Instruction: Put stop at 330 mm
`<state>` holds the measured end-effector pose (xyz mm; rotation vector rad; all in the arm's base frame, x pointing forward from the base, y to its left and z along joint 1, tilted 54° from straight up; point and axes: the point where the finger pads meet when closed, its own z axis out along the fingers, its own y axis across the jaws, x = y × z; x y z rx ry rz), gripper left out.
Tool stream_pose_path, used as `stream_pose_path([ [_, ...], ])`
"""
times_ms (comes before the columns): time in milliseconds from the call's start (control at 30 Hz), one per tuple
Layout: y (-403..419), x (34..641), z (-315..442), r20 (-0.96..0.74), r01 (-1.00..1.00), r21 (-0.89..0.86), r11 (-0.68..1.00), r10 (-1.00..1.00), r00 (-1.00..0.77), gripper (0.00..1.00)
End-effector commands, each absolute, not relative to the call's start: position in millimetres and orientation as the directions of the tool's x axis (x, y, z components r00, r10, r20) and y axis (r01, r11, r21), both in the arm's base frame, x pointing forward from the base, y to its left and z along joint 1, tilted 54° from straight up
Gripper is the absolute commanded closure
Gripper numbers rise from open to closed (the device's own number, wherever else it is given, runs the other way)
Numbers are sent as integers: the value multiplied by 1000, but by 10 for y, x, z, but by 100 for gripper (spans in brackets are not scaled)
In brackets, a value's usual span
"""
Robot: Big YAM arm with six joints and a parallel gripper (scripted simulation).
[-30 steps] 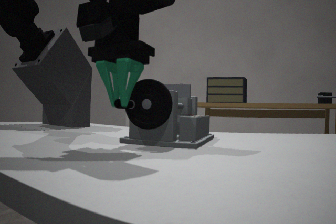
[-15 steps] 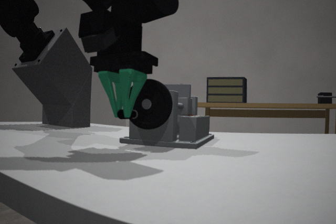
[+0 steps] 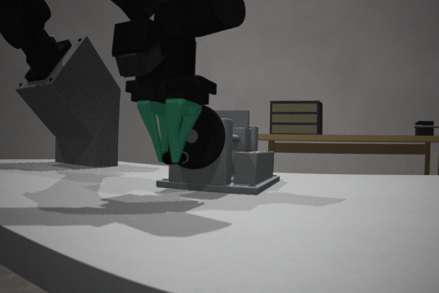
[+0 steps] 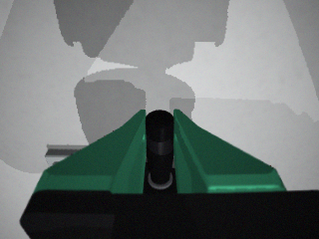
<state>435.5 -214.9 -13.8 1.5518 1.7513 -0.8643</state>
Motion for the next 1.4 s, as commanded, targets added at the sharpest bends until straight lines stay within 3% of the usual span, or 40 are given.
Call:
stream_pose_path([
  [0, -2250, 4388, -212, -807, 995, -76, 70, 582, -102, 94],
  [1367, -1929, 4893, -168, -807, 993, -62, 105, 579, -111, 94],
])
